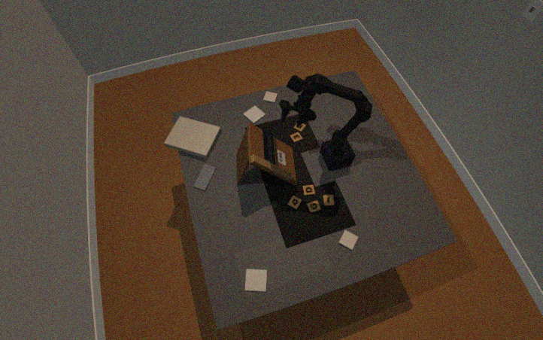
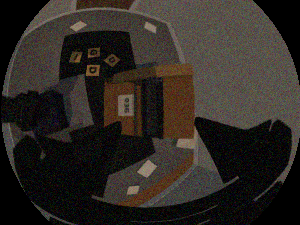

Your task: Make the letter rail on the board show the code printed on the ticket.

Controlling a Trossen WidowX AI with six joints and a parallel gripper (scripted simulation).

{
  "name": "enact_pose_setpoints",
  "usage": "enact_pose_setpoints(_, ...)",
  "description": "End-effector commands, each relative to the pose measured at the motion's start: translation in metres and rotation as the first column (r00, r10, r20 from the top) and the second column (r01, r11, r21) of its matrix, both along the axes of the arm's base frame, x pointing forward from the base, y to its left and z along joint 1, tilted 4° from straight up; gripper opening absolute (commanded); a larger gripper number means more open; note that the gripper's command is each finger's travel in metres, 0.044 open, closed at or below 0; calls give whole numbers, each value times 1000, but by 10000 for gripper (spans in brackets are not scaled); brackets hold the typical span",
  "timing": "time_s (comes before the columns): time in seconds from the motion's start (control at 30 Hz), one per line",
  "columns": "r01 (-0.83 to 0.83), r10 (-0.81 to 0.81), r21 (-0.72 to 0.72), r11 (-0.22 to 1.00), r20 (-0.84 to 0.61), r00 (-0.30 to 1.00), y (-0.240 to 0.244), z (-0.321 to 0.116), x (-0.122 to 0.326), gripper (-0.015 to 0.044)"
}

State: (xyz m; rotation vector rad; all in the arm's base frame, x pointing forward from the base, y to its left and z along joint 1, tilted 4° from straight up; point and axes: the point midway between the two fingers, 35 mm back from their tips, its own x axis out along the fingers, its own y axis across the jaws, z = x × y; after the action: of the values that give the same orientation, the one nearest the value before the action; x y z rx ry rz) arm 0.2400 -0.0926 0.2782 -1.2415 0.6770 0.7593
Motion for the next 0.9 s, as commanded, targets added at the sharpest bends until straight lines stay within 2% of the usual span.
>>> enact_pose_setpoints(0.0,77,-75,77,994,-37,997,4,-5,7,361)
enact_pose_setpoints(0.03,138,-130,126,982,-72,989,7,-11,12,340)
enact_pose_setpoints(0.23,514,-416,318,796,-330,848,30,-43,39,340)
enact_pose_setpoints(0.33,687,-520,338,643,-467,716,44,-60,51,340)
enact_pose_setpoints(0.47,872,-619,294,390,-617,485,61,-81,64,340)
enact_pose_setpoints(0.87,991,-654,132,-35,-753,77,88,-115,81,340)
